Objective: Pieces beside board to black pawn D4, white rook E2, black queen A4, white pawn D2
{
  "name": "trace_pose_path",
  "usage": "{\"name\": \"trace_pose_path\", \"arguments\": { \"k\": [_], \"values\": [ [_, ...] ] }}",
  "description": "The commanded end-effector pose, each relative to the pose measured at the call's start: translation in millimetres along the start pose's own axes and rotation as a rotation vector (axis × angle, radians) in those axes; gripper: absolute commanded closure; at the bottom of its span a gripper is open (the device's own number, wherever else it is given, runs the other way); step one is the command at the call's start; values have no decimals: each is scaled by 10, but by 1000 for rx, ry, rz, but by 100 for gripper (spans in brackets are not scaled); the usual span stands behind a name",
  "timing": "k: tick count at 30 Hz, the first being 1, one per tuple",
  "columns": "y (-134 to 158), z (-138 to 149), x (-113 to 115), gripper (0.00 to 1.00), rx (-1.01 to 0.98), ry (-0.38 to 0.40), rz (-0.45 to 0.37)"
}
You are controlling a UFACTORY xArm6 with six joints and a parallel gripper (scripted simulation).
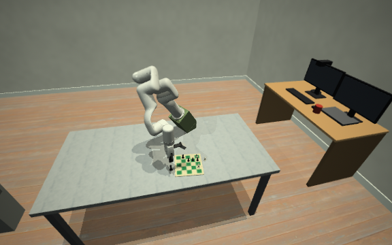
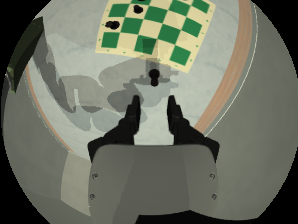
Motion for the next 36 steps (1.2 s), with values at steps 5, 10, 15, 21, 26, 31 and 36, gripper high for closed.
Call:
{"name": "trace_pose_path", "arguments": {
  "k": [5,10,15,21,26,31,36],
  "values": [
    [5,11,-10,58,0,3,0],
    [6,11,-30,58,0,2,0],
    [7,11,-79,58,0,2,0],
    [9,12,-159,58,0,2,0],
    [10,12,-221,58,0,2,0],
    [12,13,-283,58,0,2,0],
    [14,14,-358,58,0,2,0]
  ]
}}
Point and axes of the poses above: the point where the finger pads meet when closed, its own x axis back along the fingers, its own z axis across the jaws, y = z × x, the point moved 6 cm from there along x, back along the fingers
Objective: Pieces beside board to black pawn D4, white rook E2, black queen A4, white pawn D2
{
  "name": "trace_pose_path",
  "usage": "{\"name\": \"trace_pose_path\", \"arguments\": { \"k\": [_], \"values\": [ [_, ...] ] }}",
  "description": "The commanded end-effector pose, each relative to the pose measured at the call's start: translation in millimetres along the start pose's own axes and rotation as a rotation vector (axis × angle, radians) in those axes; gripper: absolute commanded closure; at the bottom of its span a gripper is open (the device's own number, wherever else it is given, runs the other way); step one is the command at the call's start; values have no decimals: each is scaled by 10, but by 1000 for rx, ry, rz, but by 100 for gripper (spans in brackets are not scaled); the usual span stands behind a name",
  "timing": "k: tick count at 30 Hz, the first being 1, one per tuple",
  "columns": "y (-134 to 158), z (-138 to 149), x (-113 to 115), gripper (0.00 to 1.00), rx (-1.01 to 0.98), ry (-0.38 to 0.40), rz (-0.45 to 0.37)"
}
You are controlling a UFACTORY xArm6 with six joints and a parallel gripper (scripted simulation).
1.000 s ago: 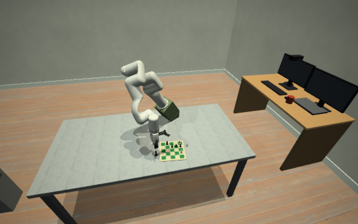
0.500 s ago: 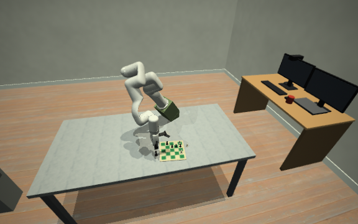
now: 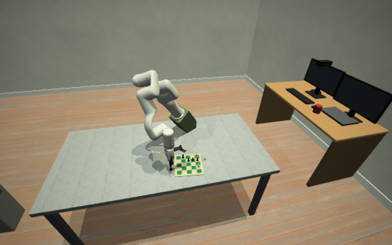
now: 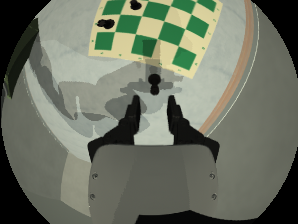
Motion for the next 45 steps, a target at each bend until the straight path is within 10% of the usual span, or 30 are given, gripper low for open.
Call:
{"name": "trace_pose_path", "arguments": {
  "k": [1,45],
  "values": [
    [7,12,-66,58,-1,3,-1],
    [10,14,-195,58,-1,3,-1]
  ]
}}
Point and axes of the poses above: the point where the finger pads meet when closed, its own x axis back along the fingers, its own z axis across the jaws, y = z × x, the point moved 6 cm from there along x, back along the fingers
